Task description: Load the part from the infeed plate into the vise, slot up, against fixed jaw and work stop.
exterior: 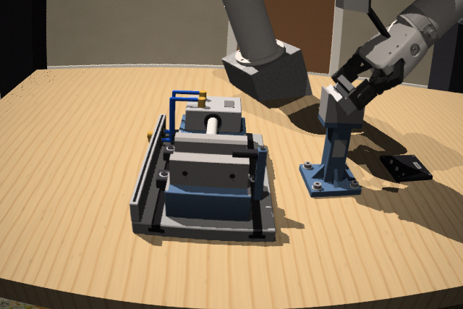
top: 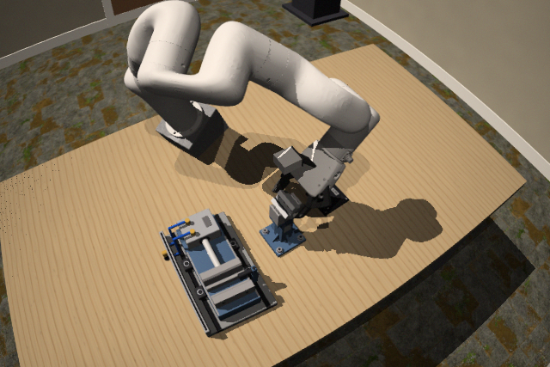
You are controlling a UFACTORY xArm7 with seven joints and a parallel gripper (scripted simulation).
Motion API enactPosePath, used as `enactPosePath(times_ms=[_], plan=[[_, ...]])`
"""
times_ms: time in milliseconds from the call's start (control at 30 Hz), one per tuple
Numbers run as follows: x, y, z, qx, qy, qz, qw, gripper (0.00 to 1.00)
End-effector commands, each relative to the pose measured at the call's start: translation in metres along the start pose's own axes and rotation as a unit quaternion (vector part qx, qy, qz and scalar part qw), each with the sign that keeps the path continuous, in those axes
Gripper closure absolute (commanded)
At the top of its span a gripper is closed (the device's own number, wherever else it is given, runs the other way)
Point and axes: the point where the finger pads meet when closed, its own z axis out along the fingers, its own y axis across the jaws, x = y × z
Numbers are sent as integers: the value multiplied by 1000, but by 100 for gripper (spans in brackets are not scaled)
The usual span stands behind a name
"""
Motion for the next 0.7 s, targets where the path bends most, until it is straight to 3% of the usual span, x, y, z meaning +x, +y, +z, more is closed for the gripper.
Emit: enactPosePath(times_ms=[0,667], plan=[[0,-1,-2,1,-1,1,1000,11],[-2,1,1,1,-7,1,1000,11]])
